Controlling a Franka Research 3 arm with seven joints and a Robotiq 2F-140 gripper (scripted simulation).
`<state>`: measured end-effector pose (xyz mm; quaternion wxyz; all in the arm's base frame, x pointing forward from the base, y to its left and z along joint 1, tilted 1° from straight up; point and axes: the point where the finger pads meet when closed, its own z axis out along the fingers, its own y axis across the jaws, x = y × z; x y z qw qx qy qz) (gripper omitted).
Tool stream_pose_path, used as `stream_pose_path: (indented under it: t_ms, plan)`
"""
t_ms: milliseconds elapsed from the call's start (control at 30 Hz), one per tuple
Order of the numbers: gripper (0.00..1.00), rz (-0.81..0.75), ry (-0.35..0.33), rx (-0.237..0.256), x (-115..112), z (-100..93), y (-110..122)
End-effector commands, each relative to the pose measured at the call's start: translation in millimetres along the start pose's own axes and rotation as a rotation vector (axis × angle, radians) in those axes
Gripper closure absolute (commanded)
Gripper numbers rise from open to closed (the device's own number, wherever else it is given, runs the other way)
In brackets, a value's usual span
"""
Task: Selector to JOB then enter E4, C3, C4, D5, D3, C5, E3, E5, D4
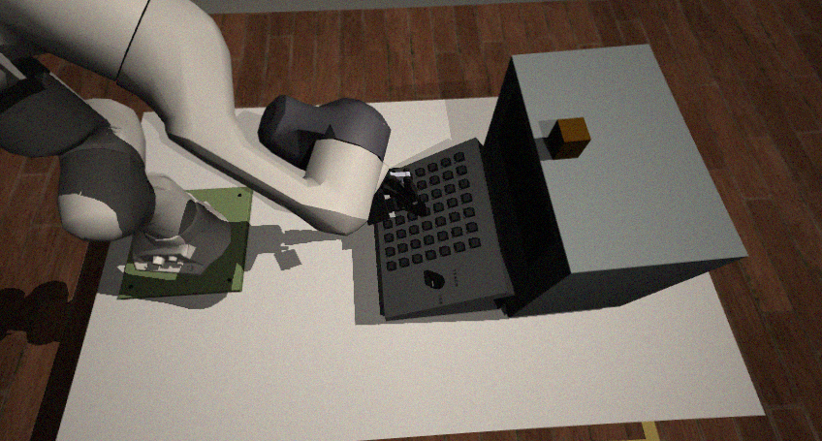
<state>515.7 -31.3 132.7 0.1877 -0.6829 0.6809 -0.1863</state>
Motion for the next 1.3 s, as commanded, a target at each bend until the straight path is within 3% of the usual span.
stream_pose_path:
  t_ms: [0, 1267]
  plan:
    - [0.9, 0.004, 0.003, 0.003, 0.5, 1.6, -1.1]
    - [0.9, 0.004, 0.003, 0.003, 0.5, 11.5, -1.1]
